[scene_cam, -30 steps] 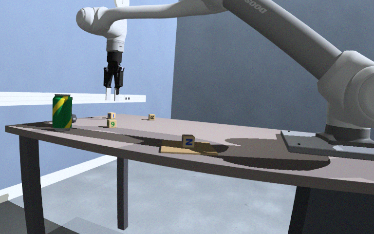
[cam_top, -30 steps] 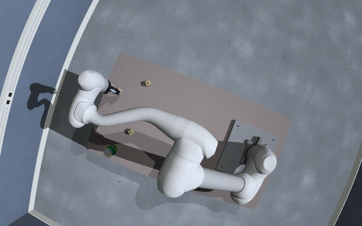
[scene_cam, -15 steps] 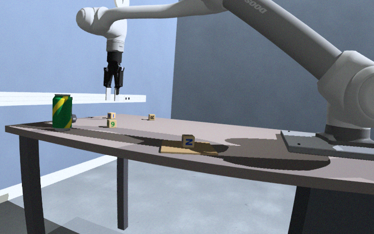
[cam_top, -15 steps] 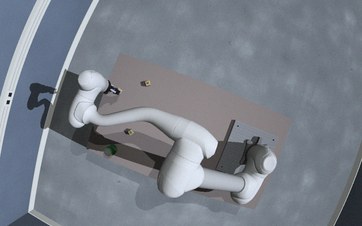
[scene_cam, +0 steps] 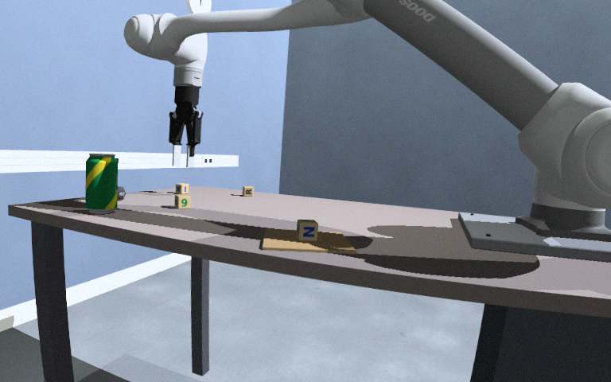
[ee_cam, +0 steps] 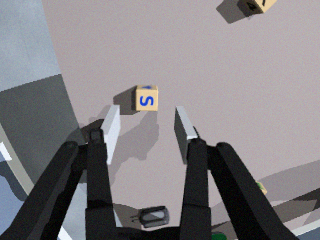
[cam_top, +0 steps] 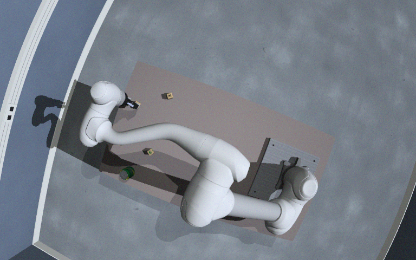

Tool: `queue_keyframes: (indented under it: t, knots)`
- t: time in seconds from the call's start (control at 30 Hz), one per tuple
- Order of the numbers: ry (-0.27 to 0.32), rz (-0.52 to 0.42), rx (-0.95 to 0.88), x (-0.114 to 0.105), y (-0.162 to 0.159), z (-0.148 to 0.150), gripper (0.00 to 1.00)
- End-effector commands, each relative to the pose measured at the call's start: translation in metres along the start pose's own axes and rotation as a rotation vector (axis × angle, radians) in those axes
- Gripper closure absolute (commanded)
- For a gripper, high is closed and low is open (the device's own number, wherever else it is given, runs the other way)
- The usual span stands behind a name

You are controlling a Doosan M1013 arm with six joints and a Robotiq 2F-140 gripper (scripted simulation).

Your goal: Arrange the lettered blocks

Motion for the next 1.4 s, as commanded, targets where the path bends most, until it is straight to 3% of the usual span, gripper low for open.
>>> queue_keyframes:
  t: [0.0,0.93,1.37]
  knots:
    - [0.002,-0.001,0.0,0.0,0.0,0.0,0.54]
    - [0.002,-0.001,0.0,0.037,0.0,-0.001,0.54]
    - [0.002,-0.001,0.0,0.043,0.0,-0.001,0.54]
Point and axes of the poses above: the point where the finger pads meet when closed, its own x axis out along the fingers, its own z axis across the jaws, y = z × x, the point moved 7 cm from there along -x, back along the fingers, and after that the axes turned 12 degrees about x, right-handed, at the moved point
